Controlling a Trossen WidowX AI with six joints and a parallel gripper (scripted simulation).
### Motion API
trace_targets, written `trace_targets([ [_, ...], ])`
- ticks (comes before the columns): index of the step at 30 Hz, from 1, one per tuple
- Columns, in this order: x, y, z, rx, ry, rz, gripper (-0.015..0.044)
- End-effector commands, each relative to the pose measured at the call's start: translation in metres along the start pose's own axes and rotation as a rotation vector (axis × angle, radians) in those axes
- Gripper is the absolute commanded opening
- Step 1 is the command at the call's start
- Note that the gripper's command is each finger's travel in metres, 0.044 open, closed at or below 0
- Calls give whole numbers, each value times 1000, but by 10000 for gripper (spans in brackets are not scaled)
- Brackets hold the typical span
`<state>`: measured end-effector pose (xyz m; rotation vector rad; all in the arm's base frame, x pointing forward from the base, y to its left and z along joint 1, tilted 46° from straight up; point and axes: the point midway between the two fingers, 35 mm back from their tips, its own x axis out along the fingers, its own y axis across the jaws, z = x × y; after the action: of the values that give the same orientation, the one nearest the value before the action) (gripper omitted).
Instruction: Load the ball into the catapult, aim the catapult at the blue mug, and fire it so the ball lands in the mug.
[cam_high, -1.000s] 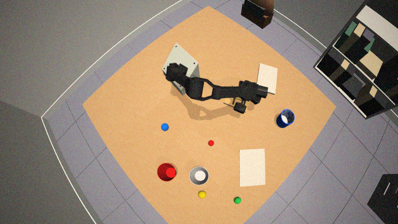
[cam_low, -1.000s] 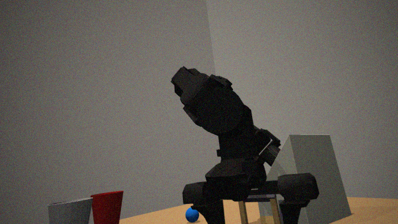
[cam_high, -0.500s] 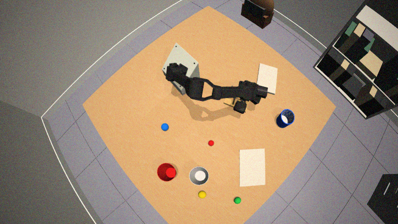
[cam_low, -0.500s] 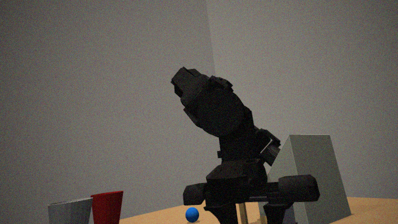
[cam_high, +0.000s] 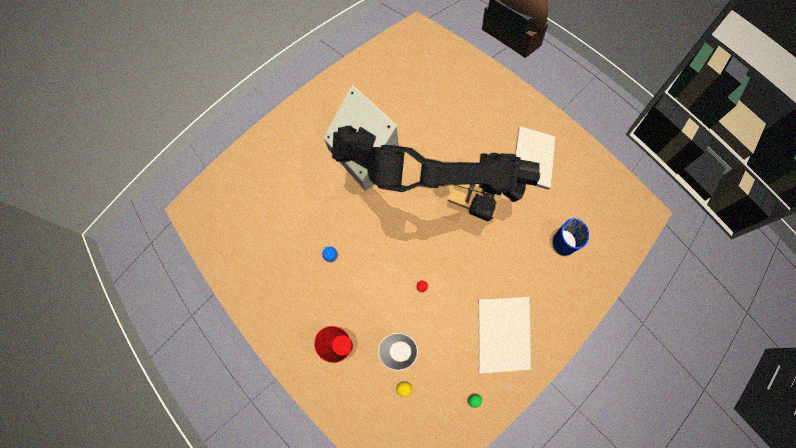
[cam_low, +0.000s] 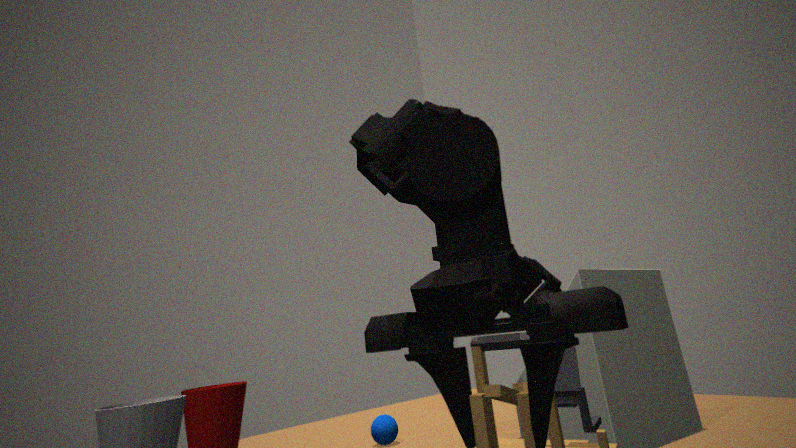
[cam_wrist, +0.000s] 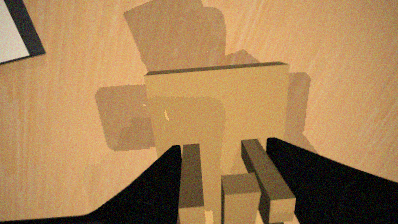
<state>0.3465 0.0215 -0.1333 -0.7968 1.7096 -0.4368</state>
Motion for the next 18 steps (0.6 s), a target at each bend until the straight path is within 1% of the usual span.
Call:
trace_targets([
  [1,-6,-2,2,10,-4,5,0],
  [18,21,-3,3,8,-3,4,0],
])
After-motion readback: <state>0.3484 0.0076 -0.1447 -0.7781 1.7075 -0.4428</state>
